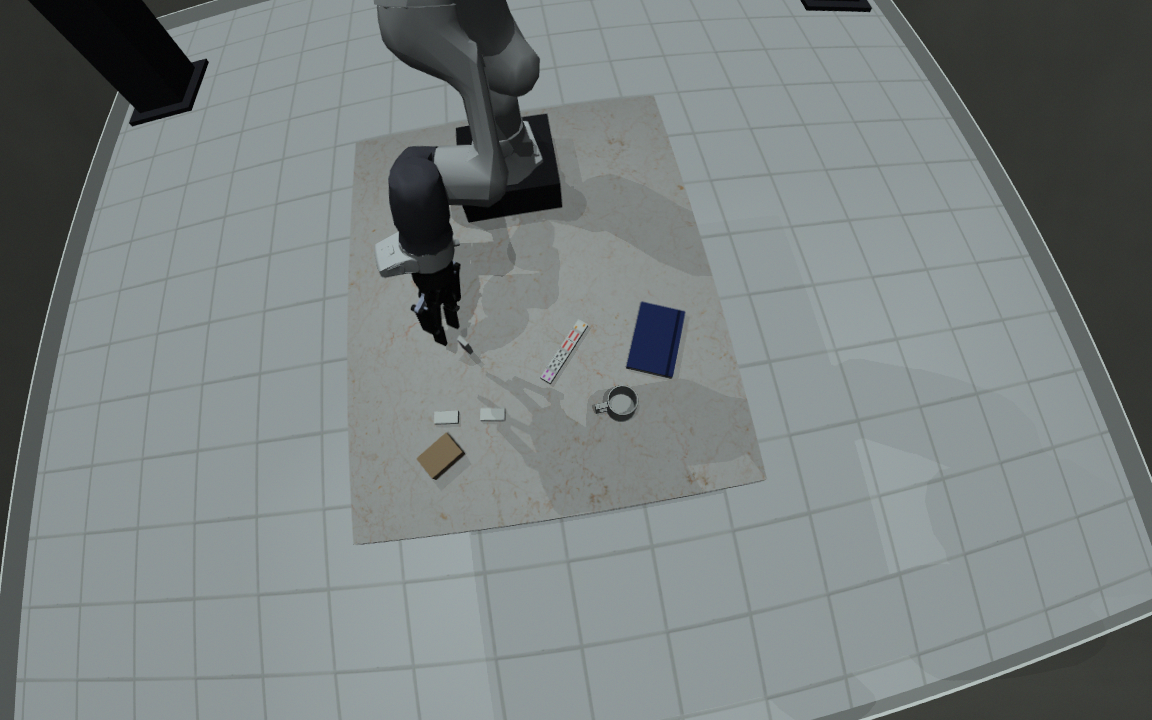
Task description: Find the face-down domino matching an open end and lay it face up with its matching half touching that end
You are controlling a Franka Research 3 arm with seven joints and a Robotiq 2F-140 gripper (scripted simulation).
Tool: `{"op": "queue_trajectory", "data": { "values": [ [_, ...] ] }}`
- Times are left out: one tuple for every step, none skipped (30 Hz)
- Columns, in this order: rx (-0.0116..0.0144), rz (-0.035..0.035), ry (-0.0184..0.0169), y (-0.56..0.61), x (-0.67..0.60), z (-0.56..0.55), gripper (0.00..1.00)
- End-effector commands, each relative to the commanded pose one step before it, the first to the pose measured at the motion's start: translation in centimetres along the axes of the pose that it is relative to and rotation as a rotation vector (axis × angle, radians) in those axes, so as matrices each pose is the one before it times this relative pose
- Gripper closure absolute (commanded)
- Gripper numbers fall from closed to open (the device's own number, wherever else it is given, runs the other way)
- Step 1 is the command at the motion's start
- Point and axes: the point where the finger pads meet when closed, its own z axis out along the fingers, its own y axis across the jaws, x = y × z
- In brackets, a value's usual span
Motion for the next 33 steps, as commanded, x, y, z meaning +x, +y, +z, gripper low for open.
{"op": "queue_trajectory", "data": {
  "values": [
    [-0.18509, -0.14461, -0.15091, 0.783, 0.999, 0.344, 0.66],
    [-0.00725, 0.00433, -0.00905, -0.014, 0.025, -0.004, 0.66],
    [-0.00717, 0.00241, -0.00873, -0.013, 0.019, -0.005, 0.66],
    [-0.00457, 0.00293, -0.00627, -0.011, 0.013, -0.005, 0.66],
    [0.0, 0.0, 0.0, 0.0, 0.0, 0.0, 0.66],
    [0.0, 0.0, 0.0, 0.0, 0.0, 0.0, 0.66],
    [-0.00253, 0.00347, -0.0042, -0.01, 0.009, -0.005, 0.66],
    [-0.00199, 0.00275, -0.00337, -0.008, 0.006, -0.004, 0.66],
    [-0.00152, 0.0021, -0.0026, -0.006, 0.004, -0.004, 0.66],
    [-0.00111, 0.00153, -0.00191, -0.005, 0.003, -0.003, 0.66],
    [-0.00075, 0.00104, -0.00131, -0.003, 0.002, -0.002, 0.66],
    [-0.00047, 0.00065, -0.00081, -0.002, 0.001, -0.001, 0.66],
    [-0.00024, 0.00034, -0.00043, -0.001, 0.001, -0.001, 0.66],
    [-0.00009, 0.00013, -0.00016, 0.0, 0.0, 0.0, 0.66],
    [-0.00001, 0.00002, -0.00002, 0.0, 0.0, 0.0, 0.66],
    [0.0, 0.0, 0.0, 0.0, 0.0, 0.0, 0.66],
    [0.0, 0.0, 0.0, 0.0, 0.0, 0.0, 0.66],
    [0.0, 0.0, 0.0, 0.0, 0.0, 0.0, 0.66],
    [0.0, 0.0, 0.0, 0.0, 0.0, 0.0, 0.66],
    [0.0, 0.0, 0.0, 0.0, 0.0, 0.0, 0.66],
    [0.0, 0.0, 0.0, 0.0, 0.0, 0.0, 0.66],
    [0.0, 0.0, 0.0, 0.0, 0.0, 0.0, 0.66],
    [0.0, 0.0, 0.0, 0.0, 0.0, 0.0, 0.66],
    [0.0, 0.0, 0.0, 0.0, 0.0, 0.0, 0.66],
    [0.0, 0.0, 0.0, 0.0, 0.0, 0.0, 0.66],
    [0.0, 0.0, 0.0, 0.0, 0.0, 0.0, 0.66],
    [0.0, 0.0, 0.0, 0.0, 0.0, 0.0, 0.66],
    [0.0, 0.0, 0.0, 0.0, 0.0, 0.0, 0.66],
    [0.0, 0.0, 0.0, 0.0, 0.0, 0.0, 0.66],
    [0.0, 0.0, 0.0, 0.0, 0.0, 0.0, 0.66],
    [0.0, 0.0, 0.0, 0.0, 0.0, 0.0, 0.66],
    [0.0, 0.0, 0.0, 0.0, 0.0, 0.0, 0.66],
    [0.0, 0.0, 0.0, 0.0, 0.0, 0.0, 0.66]
  ]
}}
